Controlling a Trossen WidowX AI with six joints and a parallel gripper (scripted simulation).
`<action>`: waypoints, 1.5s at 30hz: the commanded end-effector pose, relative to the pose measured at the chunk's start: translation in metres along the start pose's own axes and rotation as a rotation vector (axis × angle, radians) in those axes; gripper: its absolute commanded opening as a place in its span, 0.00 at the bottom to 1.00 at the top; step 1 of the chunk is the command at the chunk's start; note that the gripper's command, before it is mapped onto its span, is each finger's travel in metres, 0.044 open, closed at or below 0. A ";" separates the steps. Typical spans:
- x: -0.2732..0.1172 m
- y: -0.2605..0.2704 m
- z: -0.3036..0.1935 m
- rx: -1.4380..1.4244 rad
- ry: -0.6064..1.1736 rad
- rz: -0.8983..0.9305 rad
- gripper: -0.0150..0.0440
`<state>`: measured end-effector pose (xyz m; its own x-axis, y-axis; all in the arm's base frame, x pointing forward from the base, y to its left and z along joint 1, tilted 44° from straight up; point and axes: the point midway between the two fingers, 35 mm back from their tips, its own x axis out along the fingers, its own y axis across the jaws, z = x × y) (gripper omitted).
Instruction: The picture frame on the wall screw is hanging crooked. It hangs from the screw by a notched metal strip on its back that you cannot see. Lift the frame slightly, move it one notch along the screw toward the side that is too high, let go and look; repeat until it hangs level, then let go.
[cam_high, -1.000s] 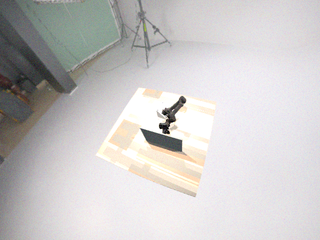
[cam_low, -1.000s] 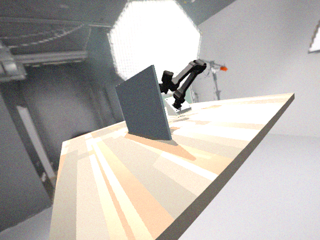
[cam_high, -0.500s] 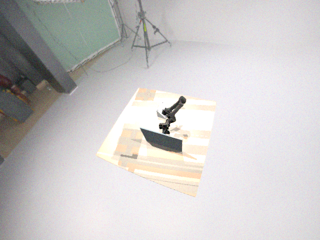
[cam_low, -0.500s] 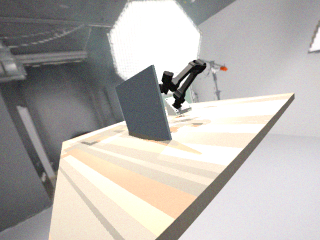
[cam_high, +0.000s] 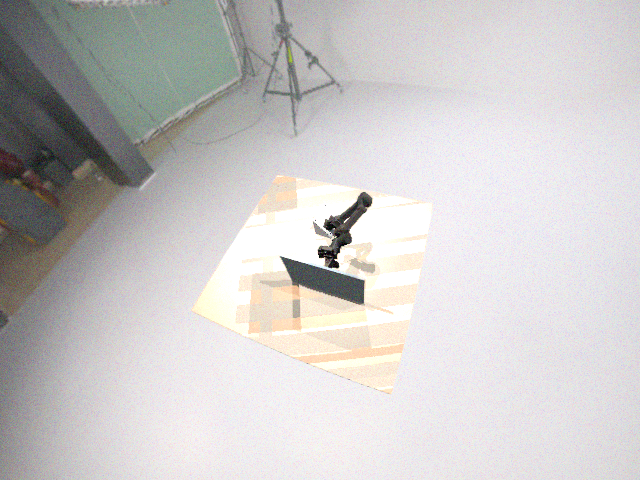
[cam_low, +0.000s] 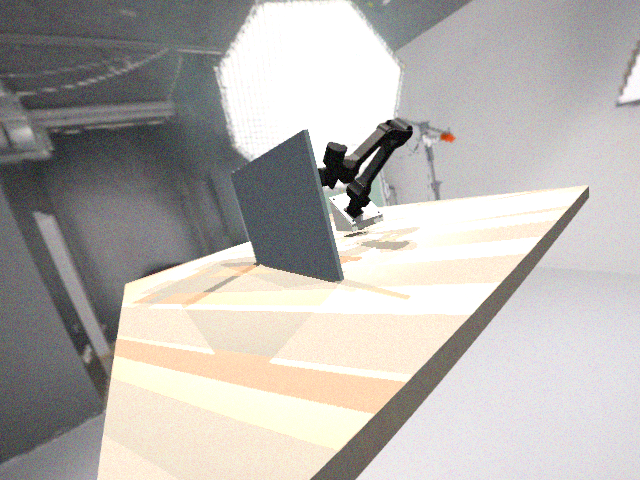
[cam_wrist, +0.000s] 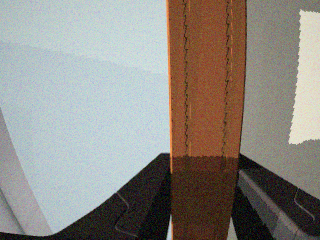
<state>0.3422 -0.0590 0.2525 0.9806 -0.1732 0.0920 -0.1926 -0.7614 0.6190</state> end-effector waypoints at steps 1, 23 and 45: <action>0.000 -0.001 0.000 -0.046 0.000 0.001 0.25; 0.000 -0.001 0.000 -0.131 -0.001 0.000 0.34; -0.071 0.002 -0.006 -0.026 -0.003 0.000 0.69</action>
<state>0.2894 -0.0470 0.2606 0.9799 -0.1723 0.1007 -0.1954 -0.7251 0.6604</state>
